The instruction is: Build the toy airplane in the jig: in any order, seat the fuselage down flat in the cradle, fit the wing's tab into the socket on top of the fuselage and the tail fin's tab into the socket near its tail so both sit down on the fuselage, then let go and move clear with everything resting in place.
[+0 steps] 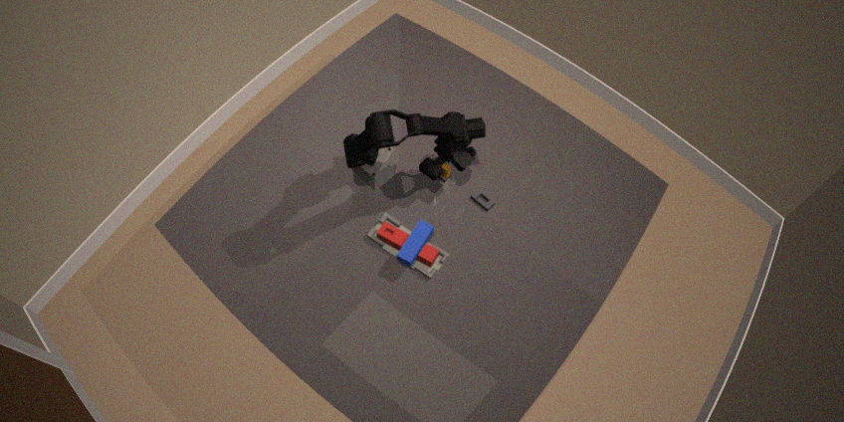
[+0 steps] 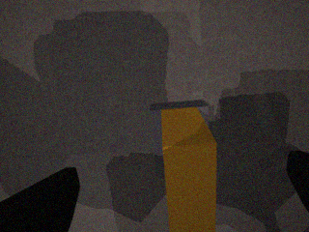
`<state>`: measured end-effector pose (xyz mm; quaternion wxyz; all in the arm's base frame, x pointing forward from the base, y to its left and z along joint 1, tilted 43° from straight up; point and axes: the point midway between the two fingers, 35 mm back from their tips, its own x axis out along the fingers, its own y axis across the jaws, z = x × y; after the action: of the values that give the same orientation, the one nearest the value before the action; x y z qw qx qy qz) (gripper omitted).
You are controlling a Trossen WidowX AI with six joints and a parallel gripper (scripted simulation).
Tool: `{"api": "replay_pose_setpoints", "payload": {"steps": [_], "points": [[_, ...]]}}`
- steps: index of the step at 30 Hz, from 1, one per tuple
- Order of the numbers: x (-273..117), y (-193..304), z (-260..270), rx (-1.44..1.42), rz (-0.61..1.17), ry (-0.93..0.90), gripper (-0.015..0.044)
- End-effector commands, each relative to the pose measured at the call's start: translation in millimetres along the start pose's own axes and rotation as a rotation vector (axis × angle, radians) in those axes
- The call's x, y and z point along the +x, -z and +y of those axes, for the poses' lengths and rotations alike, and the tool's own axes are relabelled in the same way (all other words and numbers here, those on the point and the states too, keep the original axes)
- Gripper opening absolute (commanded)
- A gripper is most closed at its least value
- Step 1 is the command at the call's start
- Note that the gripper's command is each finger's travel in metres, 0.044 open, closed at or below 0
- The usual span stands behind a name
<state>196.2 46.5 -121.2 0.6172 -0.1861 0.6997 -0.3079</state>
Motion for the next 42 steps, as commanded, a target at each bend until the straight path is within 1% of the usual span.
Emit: {"api": "replay_pose_setpoints", "payload": {"steps": [1, 13, 28, 35, 42], "points": [[9, 1, -1, -0.008, 0.002, 0.008, 0.0440], [25, 3, -2, -0.008, 0.002, 0.009, 0.0440], [25, 3, -2, -0.008, 0.002, 0.009, 0.0046], [25, 3, -2, -0.008, 0.002, 0.009, 0.0000], [14, -4, 9, -0.014, -0.033, -0.034, 0.0000]]}}
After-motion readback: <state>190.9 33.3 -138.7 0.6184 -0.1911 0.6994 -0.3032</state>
